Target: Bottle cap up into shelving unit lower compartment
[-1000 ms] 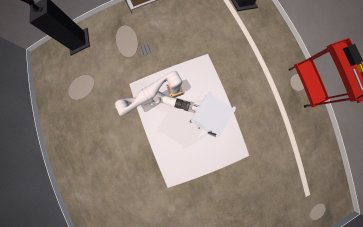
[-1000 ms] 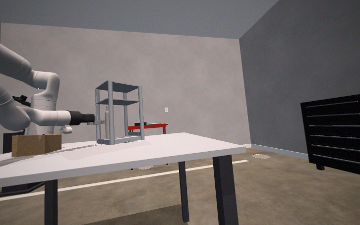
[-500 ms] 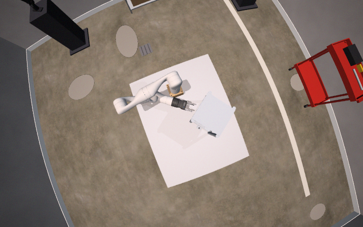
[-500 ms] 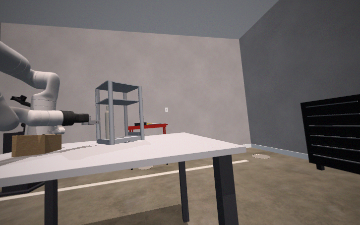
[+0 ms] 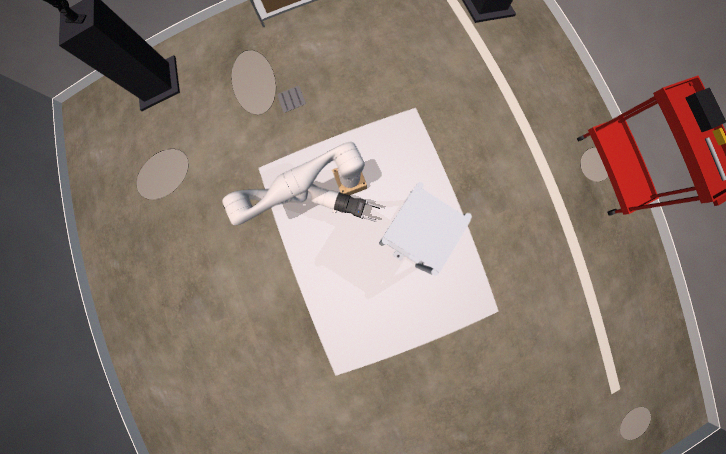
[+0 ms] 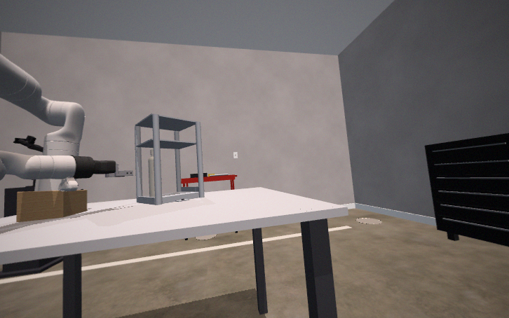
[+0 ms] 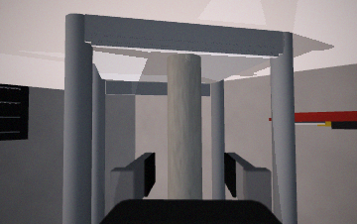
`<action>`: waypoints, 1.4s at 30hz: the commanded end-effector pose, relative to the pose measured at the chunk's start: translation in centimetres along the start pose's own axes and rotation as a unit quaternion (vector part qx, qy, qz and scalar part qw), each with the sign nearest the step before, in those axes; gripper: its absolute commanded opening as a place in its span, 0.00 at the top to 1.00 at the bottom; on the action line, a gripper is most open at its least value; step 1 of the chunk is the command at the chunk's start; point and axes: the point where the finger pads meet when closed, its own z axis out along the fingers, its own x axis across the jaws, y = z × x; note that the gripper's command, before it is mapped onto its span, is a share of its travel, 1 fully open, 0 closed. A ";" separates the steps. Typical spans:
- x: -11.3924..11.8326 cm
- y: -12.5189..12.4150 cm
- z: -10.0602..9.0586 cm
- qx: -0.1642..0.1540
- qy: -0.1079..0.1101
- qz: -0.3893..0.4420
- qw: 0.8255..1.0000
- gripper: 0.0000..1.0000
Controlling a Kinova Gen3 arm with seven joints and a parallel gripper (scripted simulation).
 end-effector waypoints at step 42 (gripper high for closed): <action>-0.1 4.3 -1.2 0.000 -0.002 0.000 1.000 0.00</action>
